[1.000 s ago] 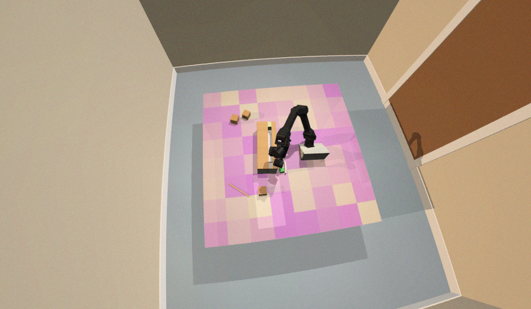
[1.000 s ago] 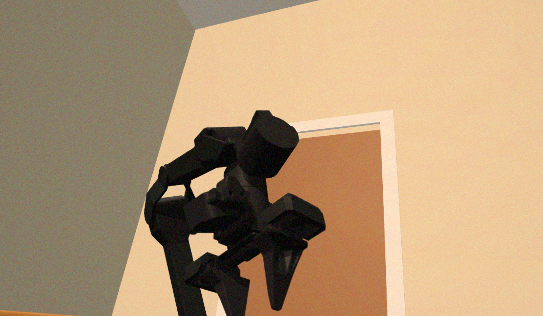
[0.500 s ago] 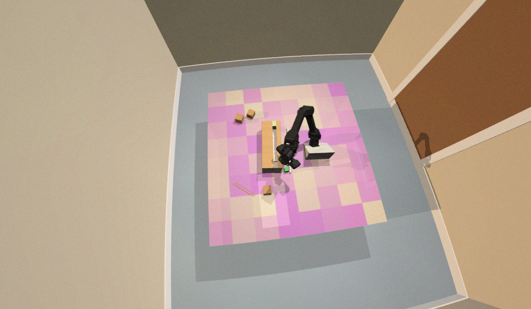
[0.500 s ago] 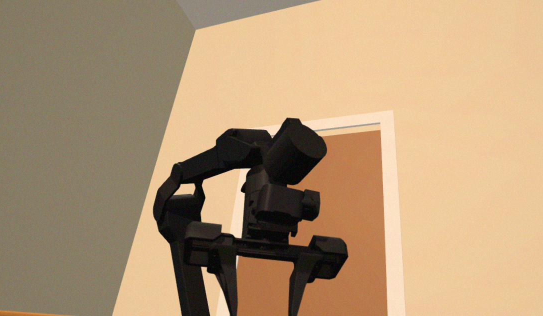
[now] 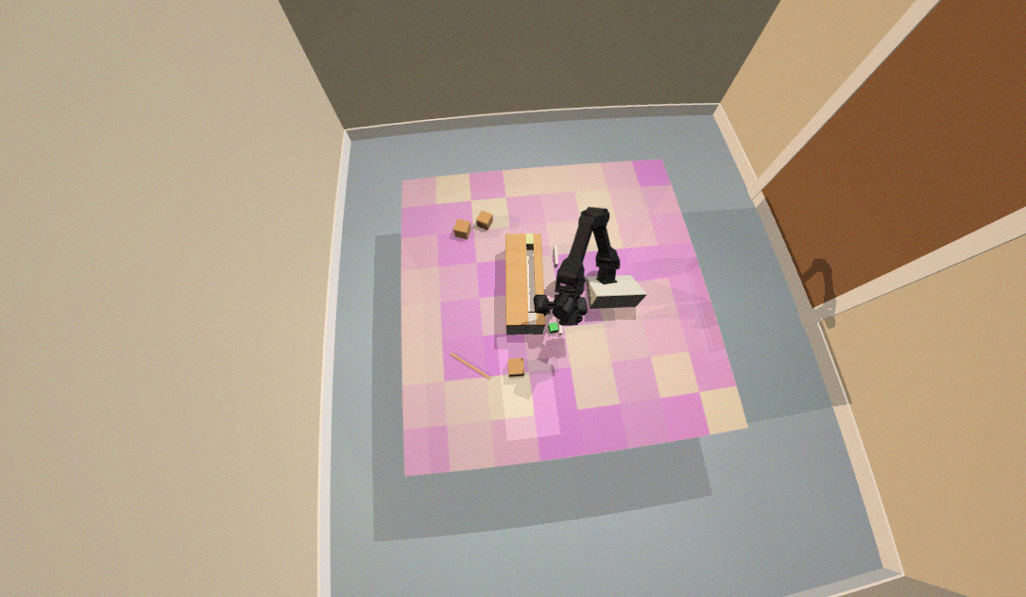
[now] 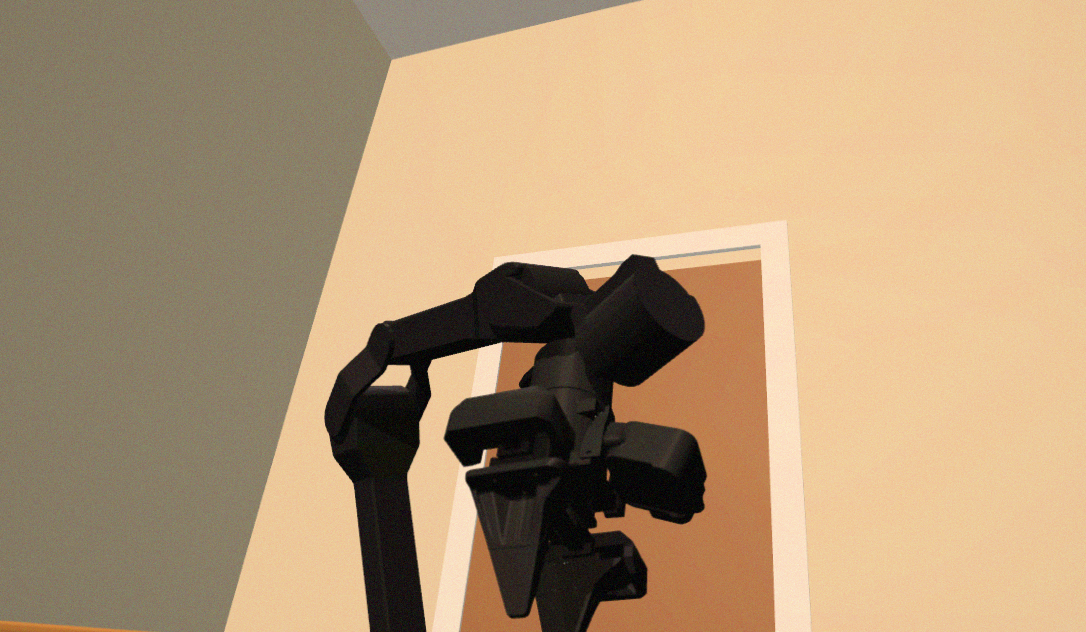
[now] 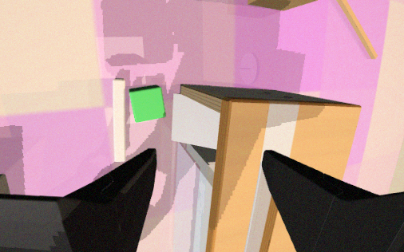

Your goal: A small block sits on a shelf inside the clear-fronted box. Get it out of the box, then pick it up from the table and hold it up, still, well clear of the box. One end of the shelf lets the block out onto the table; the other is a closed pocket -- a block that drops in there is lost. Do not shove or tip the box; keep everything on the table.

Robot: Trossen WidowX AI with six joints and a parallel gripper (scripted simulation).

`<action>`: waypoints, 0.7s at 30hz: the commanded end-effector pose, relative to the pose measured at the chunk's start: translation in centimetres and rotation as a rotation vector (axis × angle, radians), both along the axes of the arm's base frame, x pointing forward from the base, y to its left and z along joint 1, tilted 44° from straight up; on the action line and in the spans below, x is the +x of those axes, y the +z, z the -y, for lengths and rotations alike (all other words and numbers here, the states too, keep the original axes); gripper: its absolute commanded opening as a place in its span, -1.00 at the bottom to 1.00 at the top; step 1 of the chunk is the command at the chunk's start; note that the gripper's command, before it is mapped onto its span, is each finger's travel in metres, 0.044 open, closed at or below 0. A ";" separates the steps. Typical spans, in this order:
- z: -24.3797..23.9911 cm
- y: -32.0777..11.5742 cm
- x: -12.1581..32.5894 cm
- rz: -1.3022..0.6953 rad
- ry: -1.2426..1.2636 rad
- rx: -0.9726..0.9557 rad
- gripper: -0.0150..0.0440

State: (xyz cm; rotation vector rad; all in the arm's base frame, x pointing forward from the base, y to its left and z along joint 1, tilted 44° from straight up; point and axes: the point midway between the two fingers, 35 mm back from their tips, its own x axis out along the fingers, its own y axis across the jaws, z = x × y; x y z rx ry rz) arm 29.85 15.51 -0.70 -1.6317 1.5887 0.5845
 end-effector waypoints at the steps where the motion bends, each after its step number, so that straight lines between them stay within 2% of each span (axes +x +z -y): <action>1: -0.8 -0.3 -0.4 -0.553 0.721 -0.232 0.47; 10: -1.3 -0.4 -0.7 -0.935 1.140 -0.374 0.47; 21: -1.3 -0.4 -0.7 -0.955 1.160 -0.381 0.47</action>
